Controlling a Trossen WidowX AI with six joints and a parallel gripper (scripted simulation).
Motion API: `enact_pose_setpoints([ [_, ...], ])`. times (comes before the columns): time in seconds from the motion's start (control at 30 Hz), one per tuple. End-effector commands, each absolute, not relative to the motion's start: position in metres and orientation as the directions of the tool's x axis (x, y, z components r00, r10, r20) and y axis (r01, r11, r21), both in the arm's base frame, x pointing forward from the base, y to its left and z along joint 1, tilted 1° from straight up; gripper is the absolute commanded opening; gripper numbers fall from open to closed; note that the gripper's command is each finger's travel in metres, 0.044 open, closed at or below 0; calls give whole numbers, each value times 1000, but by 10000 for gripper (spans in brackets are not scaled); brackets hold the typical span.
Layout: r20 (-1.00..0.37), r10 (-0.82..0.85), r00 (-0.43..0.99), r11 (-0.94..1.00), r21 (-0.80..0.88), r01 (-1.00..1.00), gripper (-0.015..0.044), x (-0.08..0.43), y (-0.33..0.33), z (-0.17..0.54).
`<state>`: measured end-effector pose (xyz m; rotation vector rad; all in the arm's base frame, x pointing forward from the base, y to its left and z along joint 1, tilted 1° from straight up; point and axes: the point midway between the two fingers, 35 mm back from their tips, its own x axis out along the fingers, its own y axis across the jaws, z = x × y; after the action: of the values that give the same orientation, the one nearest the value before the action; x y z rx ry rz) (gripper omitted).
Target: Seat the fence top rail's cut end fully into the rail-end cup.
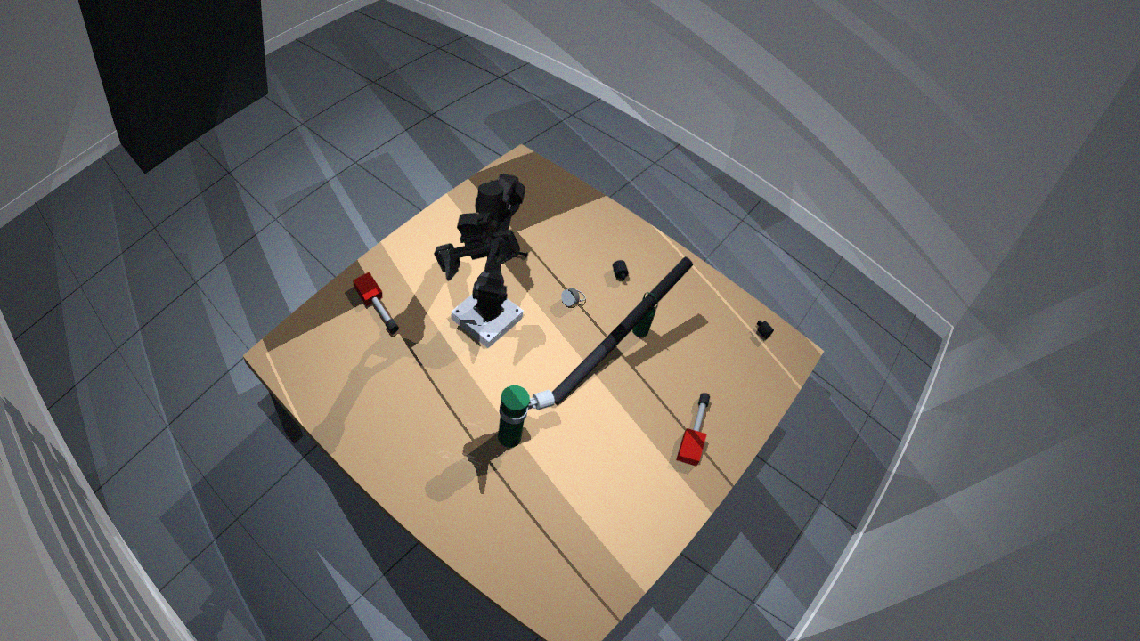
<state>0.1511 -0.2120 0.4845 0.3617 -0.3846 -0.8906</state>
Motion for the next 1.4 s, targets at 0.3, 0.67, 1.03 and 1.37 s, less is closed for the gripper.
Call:
enact_pose_setpoints([
  [0.3, -396, -392, 830, 851, 187, 491, 440, 289, -132, 358],
  [0.67, -826, 14, 564, 1000, 4, -18, 440, 309, 14, 248],
  [1.03, -865, 35, 501, 991, -34, -127, 440, 304, 29, 236],
  [1.37, -863, -88, 498, 729, -397, -558, 440, 323, -47, 224],
])
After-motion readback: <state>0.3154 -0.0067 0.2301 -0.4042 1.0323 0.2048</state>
